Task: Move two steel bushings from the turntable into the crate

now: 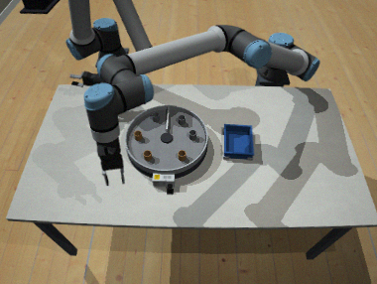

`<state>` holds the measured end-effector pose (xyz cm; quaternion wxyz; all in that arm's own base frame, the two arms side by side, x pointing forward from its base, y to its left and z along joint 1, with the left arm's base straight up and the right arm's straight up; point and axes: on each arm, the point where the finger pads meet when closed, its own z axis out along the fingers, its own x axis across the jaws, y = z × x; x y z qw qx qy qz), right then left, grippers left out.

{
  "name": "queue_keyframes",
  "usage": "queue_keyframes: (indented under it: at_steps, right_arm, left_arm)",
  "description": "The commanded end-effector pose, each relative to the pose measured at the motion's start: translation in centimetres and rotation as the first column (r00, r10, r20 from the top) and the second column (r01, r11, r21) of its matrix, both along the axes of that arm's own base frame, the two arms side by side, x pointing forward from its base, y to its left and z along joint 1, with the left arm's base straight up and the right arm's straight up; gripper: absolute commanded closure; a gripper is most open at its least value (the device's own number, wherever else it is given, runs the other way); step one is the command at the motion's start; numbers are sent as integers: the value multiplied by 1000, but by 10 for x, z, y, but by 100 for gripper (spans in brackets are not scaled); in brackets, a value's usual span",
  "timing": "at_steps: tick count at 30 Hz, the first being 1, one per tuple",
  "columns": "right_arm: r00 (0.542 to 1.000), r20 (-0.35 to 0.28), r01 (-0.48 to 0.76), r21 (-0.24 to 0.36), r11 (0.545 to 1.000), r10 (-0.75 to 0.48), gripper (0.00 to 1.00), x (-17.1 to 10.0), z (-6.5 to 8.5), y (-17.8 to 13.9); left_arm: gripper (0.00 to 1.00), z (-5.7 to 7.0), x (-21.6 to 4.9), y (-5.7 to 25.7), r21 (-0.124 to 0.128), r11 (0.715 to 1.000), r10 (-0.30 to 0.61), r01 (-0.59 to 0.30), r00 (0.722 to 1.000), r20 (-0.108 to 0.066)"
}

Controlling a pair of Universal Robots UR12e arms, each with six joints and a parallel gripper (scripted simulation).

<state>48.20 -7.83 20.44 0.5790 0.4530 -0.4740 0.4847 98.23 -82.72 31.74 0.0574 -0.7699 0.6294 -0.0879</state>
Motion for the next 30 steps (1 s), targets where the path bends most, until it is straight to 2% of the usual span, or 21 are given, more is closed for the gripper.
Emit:
queue_keyframes:
  at_steps: [1, 22, 30]
  right_arm:
    - [1000, 1, 0, 0, 1000, 0, 0, 0, 0, 0]
    - [1000, 1, 0, 0, 1000, 0, 0, 0, 0, 0]
    - [1000, 1, 0, 0, 1000, 0, 0, 0, 0, 0]
  left_arm:
    - [0, 3, 0, 0, -2, 1000, 0, 0, 1000, 2]
    - [0, 3, 1, 1, -2, 1000, 2, -2, 1000, 2]
    - [0, 3, 10, 16, -5, 1000, 30, -30, 1000, 0]
